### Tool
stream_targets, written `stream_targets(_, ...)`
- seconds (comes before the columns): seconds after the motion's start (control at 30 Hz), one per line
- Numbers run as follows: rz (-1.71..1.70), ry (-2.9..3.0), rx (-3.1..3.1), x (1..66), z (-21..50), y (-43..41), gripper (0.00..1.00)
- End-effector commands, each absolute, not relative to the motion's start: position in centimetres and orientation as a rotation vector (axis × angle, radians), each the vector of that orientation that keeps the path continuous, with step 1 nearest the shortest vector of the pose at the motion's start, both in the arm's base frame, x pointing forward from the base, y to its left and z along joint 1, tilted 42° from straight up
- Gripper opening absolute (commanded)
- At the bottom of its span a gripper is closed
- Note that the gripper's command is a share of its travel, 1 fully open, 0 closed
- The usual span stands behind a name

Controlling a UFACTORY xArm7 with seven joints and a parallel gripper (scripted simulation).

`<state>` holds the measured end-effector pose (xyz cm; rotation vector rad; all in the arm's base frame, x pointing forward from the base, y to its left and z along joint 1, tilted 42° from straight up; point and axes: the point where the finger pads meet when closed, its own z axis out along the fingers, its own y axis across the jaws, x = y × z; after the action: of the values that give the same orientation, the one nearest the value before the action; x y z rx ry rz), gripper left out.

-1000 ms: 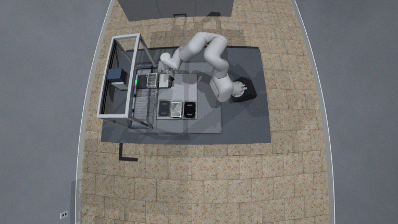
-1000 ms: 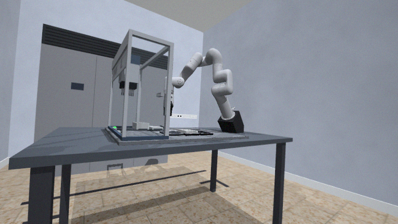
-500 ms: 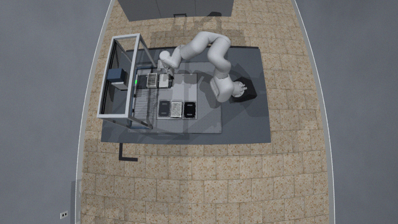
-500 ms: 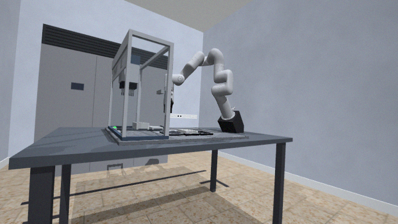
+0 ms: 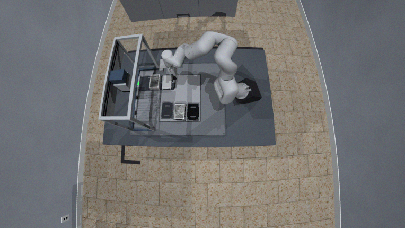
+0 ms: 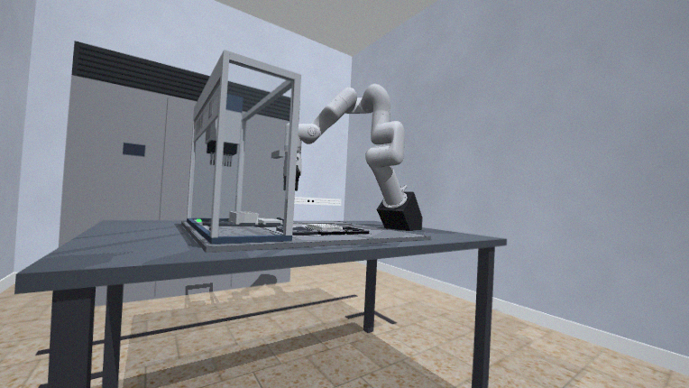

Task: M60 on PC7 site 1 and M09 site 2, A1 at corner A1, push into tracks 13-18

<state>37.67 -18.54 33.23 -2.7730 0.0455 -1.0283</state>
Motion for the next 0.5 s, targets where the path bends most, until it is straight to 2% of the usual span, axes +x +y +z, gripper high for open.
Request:
stream_targets(0.0, -1.037, 0.048, -2.772, 37.35, 33.85, -18.77, 0.82)
stream_targets(0.47, -1.037, 0.048, -2.772, 36.90, 34.37, -18.88, 0.82)
